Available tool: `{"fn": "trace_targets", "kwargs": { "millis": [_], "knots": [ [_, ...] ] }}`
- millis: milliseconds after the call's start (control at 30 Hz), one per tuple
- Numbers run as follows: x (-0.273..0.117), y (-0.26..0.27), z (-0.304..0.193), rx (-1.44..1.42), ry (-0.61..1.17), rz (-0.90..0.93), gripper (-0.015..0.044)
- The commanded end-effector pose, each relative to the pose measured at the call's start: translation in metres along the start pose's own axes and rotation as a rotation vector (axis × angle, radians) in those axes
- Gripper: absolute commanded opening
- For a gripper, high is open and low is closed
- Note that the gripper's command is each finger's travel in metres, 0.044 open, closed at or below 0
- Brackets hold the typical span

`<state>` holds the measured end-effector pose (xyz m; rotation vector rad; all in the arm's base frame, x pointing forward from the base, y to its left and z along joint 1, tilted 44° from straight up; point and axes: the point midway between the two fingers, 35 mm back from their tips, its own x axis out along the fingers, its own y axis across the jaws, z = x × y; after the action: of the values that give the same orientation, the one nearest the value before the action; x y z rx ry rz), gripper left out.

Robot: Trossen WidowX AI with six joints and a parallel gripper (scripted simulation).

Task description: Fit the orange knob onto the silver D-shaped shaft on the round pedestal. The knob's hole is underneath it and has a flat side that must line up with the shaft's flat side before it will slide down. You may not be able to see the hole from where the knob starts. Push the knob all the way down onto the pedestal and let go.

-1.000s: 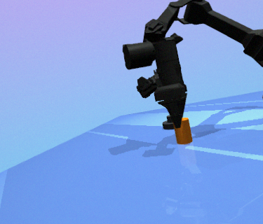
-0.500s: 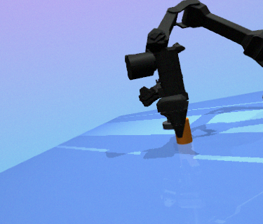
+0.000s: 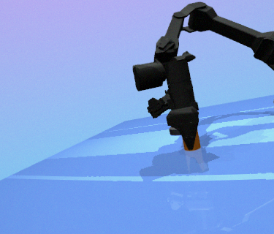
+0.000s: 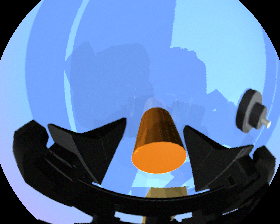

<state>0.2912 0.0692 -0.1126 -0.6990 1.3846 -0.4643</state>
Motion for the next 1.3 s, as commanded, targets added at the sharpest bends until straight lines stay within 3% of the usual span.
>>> {"fn": "trace_targets", "kwargs": {
  "millis": [0,100,333,533,1267],
  "knots": [
    [0.001,-0.001,-0.001,-0.008,0.000,-0.005,0.0282],
    [0.001,-0.001,-0.001,-0.008,0.000,-0.005,0.0204],
    [0.001,-0.001,-0.001,-0.008,0.000,-0.005,0.0157],
    [-0.009,0.001,0.001,-0.009,-0.001,-0.002,0.0000],
    [-0.075,0.006,0.007,-0.011,-0.002,0.008,0.0000]
  ]
}}
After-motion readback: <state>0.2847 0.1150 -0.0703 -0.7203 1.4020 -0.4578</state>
